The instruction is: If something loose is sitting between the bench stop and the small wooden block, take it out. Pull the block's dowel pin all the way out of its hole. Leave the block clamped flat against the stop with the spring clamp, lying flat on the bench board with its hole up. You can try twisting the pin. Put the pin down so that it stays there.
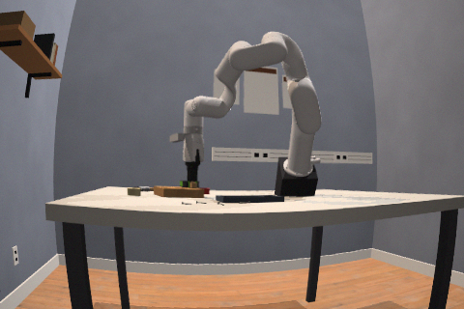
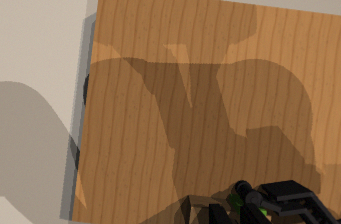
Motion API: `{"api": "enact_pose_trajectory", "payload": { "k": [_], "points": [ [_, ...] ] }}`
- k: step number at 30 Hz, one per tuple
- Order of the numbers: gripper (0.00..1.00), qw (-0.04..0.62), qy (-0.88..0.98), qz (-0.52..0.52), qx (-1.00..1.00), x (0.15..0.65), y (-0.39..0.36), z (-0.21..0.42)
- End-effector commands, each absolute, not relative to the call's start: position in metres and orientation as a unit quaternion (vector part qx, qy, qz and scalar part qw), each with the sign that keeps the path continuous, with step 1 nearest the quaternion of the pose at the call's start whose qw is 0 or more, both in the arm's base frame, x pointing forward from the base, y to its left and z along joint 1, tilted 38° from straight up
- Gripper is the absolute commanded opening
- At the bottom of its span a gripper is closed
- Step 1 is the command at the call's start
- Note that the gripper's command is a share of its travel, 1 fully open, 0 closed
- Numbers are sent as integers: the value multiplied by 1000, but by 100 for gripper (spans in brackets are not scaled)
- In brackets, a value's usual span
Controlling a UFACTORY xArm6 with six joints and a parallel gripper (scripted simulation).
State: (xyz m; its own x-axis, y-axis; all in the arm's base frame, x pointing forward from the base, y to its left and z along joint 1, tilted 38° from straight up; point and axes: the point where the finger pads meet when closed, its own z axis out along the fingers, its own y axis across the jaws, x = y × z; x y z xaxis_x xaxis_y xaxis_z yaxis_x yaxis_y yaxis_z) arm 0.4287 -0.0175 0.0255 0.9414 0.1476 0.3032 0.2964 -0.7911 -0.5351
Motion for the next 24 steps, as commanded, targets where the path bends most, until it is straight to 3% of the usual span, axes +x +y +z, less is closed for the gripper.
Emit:
{"api": "enact_pose_trajectory", "payload": {
  "k": [1, 24],
  "points": [
    [0, 300, -120, -126, -938, 430, -18, 26],
    [0, 295, -158, -137, -932, 430, -18, 26]
  ]
}}
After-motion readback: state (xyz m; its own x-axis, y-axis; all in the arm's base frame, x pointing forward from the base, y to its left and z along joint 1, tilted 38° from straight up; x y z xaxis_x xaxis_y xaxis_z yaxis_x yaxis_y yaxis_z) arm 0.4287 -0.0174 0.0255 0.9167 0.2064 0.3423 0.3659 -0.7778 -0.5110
